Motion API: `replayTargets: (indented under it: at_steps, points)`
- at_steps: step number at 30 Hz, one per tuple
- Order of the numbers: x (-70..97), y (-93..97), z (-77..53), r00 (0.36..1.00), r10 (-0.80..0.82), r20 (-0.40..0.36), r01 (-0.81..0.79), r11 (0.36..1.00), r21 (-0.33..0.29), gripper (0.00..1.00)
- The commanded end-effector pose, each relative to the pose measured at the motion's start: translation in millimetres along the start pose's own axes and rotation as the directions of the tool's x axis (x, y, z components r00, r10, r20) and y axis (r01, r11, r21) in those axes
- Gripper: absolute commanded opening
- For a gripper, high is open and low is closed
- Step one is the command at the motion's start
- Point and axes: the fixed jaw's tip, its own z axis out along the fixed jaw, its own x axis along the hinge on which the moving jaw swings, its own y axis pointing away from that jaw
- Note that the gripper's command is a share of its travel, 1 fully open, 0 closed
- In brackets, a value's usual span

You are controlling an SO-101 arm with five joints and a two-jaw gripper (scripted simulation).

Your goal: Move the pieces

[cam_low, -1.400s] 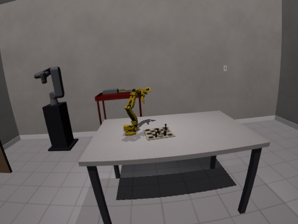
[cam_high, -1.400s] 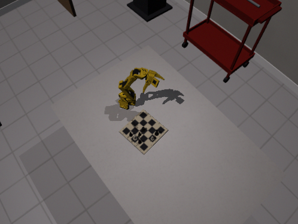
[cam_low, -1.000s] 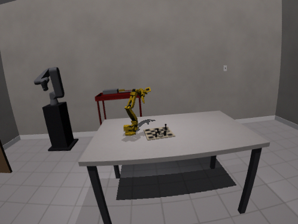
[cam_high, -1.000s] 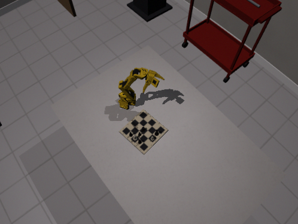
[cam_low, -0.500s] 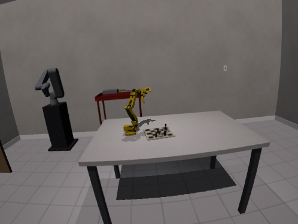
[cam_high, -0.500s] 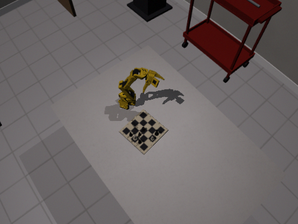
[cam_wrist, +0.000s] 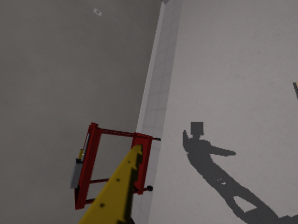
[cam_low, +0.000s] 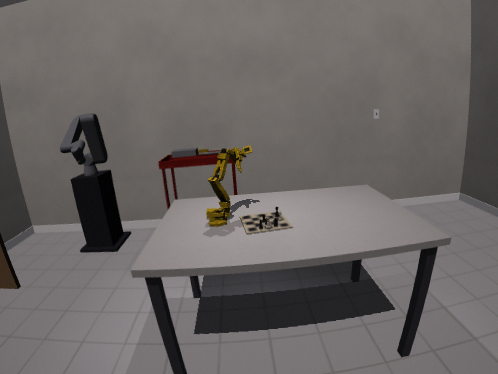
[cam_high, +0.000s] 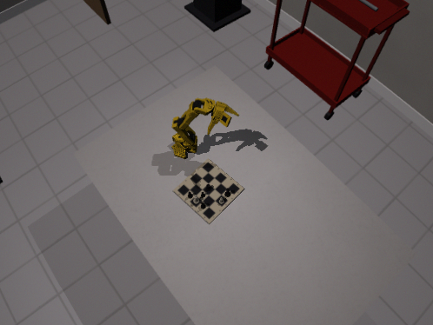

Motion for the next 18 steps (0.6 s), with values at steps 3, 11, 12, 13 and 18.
replayTargets:
  at_steps: [3,11,12,13,18]
  points:
    - [-0.3,0.2,-0.6,1.000,0.001,0.001,-0.001,1.000,-0.002,1.00]
    - [-0.5,0.4,-1.0,1.000,0.001,0.003,-0.001,1.000,-0.004,1.00]
    - [-0.8,0.2,-1.1,1.000,0.000,0.004,0.000,1.000,-0.003,1.00]
    - [-1.2,-0.2,-1.2,1.000,-0.001,0.006,0.001,1.000,-0.002,1.00]
    - [-6.7,-8.0,-1.7,0.999,-0.015,0.031,0.014,0.999,0.031,0.98]
